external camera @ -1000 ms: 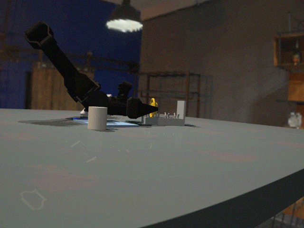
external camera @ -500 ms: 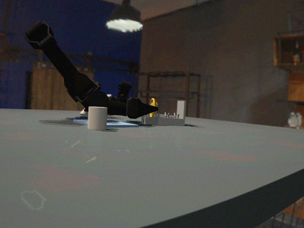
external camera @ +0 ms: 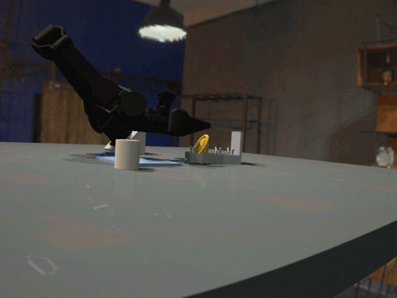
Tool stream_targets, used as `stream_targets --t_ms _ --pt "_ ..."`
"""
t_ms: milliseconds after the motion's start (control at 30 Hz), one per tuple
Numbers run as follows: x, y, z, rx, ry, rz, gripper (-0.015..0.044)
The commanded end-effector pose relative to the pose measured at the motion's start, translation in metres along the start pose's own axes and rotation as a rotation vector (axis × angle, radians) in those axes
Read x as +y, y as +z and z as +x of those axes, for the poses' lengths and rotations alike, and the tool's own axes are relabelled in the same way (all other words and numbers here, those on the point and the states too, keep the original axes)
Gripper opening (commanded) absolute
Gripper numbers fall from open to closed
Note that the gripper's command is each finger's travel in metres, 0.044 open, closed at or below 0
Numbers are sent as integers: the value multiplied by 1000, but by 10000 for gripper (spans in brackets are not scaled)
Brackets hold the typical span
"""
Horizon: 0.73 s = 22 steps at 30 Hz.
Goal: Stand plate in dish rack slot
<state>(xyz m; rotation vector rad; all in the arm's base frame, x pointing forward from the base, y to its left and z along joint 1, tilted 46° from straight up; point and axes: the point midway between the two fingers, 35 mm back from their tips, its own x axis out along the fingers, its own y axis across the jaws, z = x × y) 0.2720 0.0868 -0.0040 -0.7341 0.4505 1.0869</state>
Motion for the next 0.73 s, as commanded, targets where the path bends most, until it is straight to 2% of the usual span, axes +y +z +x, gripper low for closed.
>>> stream_targets --t_ms 0,100,233,700 --pt "-2 43 -2 -12 -10 -14 400" --pt "0 75 -3 -28 -16 -10 400" --pt "-1 78 -1 -16 -11 8 400" --pt "10 82 2 310 41 329 400"
